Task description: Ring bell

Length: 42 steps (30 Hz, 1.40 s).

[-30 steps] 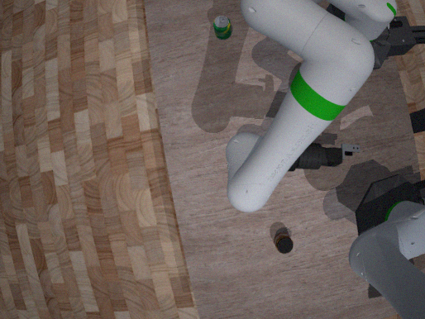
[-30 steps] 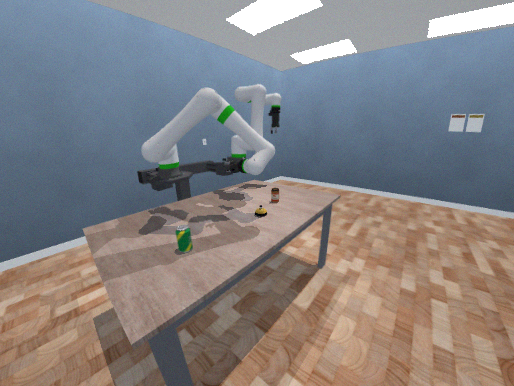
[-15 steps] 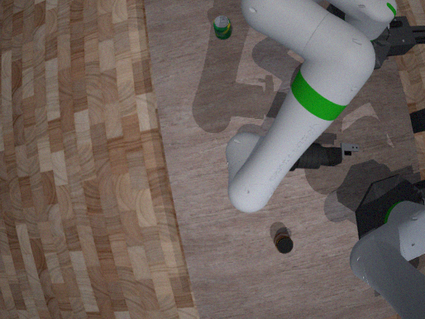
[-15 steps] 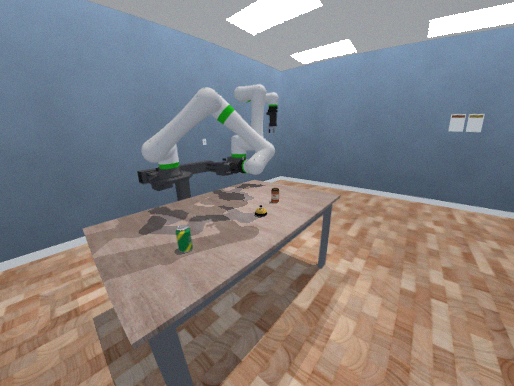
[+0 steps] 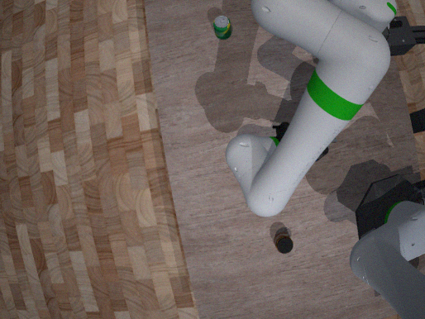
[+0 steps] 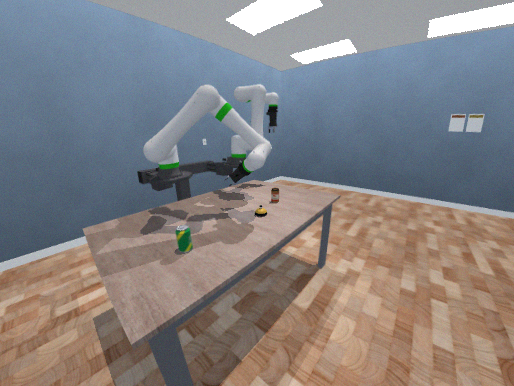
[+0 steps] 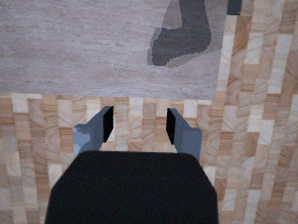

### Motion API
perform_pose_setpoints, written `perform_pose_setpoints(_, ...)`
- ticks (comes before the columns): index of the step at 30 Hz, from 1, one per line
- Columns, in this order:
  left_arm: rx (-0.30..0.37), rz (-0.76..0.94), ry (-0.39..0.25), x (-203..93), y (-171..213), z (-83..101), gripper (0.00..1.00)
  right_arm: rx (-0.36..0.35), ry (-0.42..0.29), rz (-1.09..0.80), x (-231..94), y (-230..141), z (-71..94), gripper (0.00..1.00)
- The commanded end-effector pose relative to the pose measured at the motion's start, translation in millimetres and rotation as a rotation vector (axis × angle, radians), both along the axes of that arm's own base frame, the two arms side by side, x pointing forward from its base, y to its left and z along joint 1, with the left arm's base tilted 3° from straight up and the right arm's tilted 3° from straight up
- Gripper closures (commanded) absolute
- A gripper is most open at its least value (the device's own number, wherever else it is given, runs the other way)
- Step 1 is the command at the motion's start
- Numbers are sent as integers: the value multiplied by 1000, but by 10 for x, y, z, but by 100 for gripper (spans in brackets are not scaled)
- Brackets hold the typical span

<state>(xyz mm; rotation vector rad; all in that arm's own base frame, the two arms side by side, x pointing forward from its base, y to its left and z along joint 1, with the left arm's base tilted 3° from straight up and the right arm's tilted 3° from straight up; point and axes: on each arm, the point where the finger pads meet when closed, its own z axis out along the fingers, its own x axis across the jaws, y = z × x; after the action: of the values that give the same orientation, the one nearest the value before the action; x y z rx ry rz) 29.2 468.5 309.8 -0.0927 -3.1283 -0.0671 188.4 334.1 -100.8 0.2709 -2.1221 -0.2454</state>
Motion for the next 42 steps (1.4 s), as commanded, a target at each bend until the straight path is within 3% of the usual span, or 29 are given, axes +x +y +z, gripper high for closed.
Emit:
perform_pose_setpoints(1, 3, 0, 0, 1, 3, 14, 0, 56, -135, 86, 226, -109, -235, 0)
perform_pose_setpoints(8, 3, 0, 0, 1, 3, 14, 0, 144, -323, 264, 694, -228, -497, 0)
perform_pose_setpoints(10, 3, 0, 0, 1, 3, 14, 0, 144, -323, 264, 694, -228, -497, 0)
perform_pose_setpoints(11, 3, 0, 0, 1, 3, 14, 0, 182, -395, 345, 905, -249, -571, 0)
perform_pose_setpoints(19, 3, 0, 0, 1, 3, 14, 0, 279, -562, 564, 1458, -220, -673, 0)
perform_pose_setpoints(25, 3, 0, 0, 1, 3, 14, 0, 360, -683, 755, 1899, -102, -670, 0)
perform_pose_setpoints(27, 3, 0, 0, 1, 3, 14, 0, 360, -683, 755, 1899, -102, -670, 0)
perform_pose_setpoints(28, 3, 0, 0, 1, 3, 14, 0, 397, -733, 847, 2091, -20, -645, 0)
perform_pose_setpoints(37, 3, 0, 0, 1, 3, 14, 0, 511, -870, 1135, 2609, 333, -490, 0)
perform_pose_setpoints(42, 3, 0, 0, 1, 3, 14, 0, 531, -890, 1185, 2684, 407, -454, 0)
